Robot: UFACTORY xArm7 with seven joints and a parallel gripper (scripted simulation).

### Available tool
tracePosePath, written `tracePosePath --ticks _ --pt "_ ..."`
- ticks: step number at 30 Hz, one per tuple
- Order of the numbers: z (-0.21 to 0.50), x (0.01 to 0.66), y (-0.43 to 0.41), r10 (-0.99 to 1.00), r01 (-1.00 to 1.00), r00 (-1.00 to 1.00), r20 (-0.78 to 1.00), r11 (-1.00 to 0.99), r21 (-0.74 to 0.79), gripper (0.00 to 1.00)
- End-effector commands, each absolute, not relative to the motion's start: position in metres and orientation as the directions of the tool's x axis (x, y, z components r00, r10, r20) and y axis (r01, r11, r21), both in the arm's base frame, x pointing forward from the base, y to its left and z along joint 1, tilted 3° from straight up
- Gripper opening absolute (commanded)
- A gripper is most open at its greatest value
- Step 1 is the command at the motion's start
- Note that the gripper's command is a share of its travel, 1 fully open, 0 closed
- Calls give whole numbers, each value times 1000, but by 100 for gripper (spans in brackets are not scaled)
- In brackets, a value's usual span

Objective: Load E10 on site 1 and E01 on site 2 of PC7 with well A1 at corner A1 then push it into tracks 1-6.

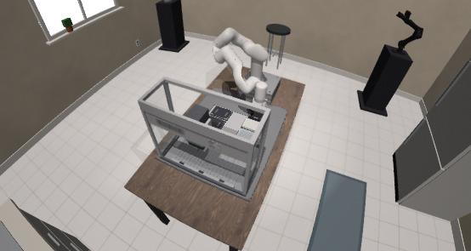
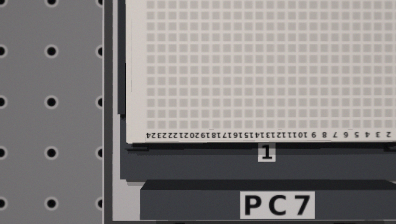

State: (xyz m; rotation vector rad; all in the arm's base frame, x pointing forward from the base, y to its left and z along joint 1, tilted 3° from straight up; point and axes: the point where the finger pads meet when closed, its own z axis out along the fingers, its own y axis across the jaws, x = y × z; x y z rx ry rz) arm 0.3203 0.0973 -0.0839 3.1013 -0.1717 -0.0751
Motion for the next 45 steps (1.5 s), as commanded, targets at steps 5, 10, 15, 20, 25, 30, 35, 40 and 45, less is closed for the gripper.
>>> tracePosePath --ticks 5,10,15,20,25,30,35,40,45 --pt "-84 327 97 -111 -109 993 -44 -993 36 82" --pt "-84 331 97 -111 -109 993 -44 -993 36 82" --pt "-84 335 96 -111 -109 993 -44 -993 36 82" --pt "-84 340 96 -111 -109 993 -44 -993 36 82" --pt "-84 345 95 -111 -109 993 -44 -993 36 82" --pt "-84 348 95 -111 -109 993 -44 -993 36 82" --pt "-85 353 94 -111 -109 993 -44 -993 36 82" --pt "-85 358 94 -111 -109 993 -44 -993 36 82" --pt "-85 361 93 -111 -109 993 -44 -993 36 82"
